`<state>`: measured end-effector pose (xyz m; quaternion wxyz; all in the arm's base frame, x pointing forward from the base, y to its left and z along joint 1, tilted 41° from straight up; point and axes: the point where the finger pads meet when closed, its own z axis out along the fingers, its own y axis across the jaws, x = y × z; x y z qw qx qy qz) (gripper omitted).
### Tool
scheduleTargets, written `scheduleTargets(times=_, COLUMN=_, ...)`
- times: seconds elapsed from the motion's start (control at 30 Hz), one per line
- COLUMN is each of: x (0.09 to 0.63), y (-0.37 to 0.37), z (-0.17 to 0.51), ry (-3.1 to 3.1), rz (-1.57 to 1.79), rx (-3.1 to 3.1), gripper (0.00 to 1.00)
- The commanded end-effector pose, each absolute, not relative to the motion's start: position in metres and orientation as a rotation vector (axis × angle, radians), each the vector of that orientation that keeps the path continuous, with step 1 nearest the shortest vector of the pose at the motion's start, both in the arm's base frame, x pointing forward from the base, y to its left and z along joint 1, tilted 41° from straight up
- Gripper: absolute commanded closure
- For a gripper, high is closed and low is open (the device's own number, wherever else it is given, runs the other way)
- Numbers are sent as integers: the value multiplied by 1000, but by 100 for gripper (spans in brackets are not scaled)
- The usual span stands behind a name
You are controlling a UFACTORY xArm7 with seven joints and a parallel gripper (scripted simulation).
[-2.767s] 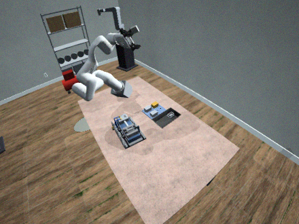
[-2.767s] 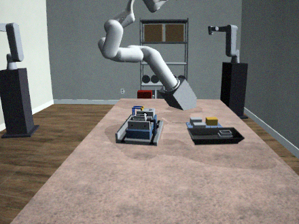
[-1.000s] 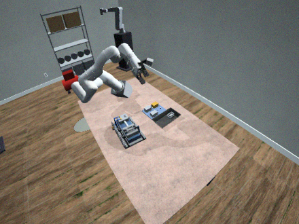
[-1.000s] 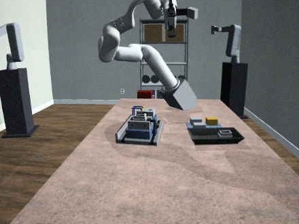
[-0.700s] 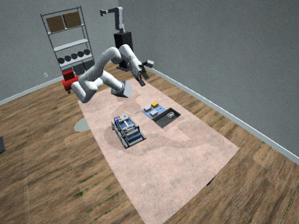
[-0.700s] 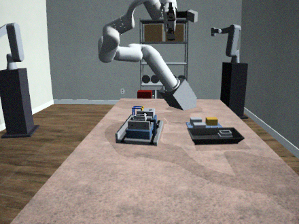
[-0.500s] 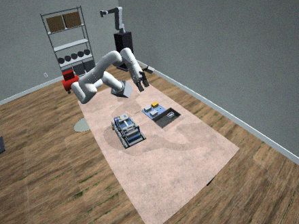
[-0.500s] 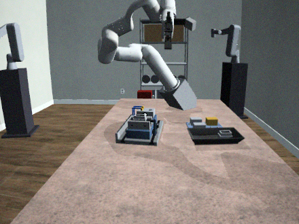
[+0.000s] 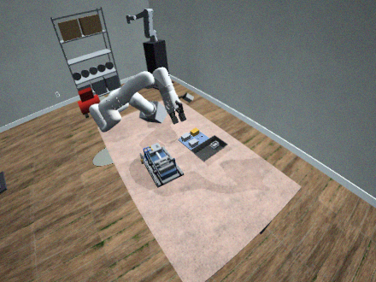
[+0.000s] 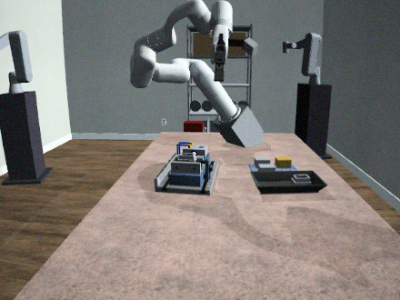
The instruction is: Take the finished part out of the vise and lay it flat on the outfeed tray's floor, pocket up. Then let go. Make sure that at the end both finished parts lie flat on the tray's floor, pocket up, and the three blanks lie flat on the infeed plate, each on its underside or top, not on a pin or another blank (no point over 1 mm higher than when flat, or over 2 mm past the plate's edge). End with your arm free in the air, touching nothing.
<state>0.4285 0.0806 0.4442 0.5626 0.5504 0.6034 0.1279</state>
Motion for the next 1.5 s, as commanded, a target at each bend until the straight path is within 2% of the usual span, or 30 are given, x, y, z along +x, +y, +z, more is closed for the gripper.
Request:
scheduleTargets(times=0.0, x=435, y=56, z=428, ry=1444, rz=229, rx=1358, gripper=0)
scheduleTargets(times=0.3, x=435, y=56, z=428, ry=1444, rz=229, rx=1358, gripper=0)
scheduleTargets(times=0.37, x=439, y=19, z=404, ry=1473, rz=133, rx=1458, gripper=0)
scheduleTargets(times=0.8, x=439, y=11, z=399, ry=1478, rz=116, rx=1479, gripper=0)
scheduleTargets(times=0.87, x=439, y=-26, z=376, ry=1501, rz=36, rx=1587, gripper=0)
scheduleTargets(times=1.23, x=439, y=-26, z=376, ry=1501, rz=35, rx=1588, gripper=0)
scheduleTargets(times=1.3, x=436, y=-57, z=358, ry=1515, rz=-20, rx=1682, gripper=0)
scheduleTargets(times=1.47, x=436, y=-57, z=358, ry=1515, rz=-20, rx=1682, gripper=0)
